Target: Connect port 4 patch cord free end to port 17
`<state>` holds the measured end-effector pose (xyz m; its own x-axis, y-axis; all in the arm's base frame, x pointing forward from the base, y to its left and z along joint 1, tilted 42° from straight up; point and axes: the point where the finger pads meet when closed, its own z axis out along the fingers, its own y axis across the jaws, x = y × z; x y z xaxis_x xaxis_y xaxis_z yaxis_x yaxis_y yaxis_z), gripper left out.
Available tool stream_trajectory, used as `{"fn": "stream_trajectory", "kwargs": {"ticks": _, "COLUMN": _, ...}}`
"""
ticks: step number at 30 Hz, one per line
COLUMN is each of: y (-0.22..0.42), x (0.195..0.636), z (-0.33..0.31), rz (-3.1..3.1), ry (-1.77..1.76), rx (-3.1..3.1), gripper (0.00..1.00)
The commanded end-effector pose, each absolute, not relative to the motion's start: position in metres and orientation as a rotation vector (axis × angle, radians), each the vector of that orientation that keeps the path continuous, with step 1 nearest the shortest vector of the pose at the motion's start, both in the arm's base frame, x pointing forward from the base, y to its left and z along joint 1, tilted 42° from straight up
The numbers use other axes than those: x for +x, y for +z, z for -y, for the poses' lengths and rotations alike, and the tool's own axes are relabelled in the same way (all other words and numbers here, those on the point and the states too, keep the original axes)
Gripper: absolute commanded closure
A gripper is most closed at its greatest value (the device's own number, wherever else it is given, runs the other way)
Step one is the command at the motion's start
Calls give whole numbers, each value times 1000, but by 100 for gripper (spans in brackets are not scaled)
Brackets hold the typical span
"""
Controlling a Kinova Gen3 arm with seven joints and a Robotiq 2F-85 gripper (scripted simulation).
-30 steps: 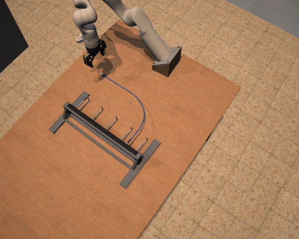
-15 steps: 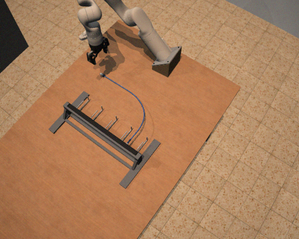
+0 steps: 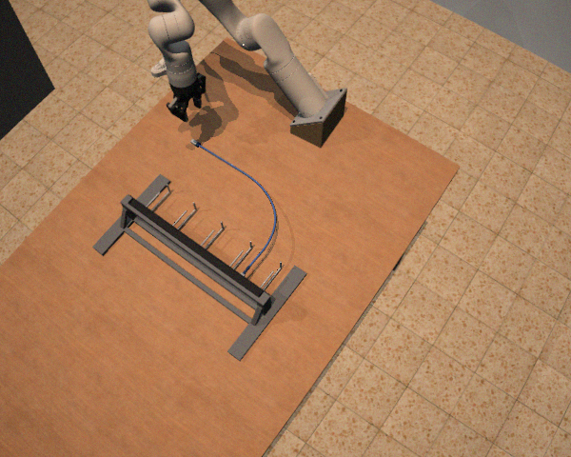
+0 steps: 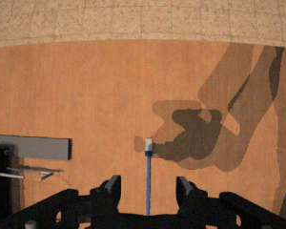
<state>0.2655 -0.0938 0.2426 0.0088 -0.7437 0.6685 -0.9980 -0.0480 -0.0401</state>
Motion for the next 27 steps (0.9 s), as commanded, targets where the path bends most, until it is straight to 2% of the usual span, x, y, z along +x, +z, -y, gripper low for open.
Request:
{"fn": "stream_trajectory", "kwargs": {"ticks": 1, "y": 243, "x": 266, "z": 93, "rz": 1783, "ry": 749, "rx": 1843, "gripper": 100}}
{"fn": "stream_trajectory", "kwargs": {"ticks": 27, "y": 241, "x": 276, "z": 88, "rz": 1713, "ry": 757, "rx": 1884, "gripper": 100}}
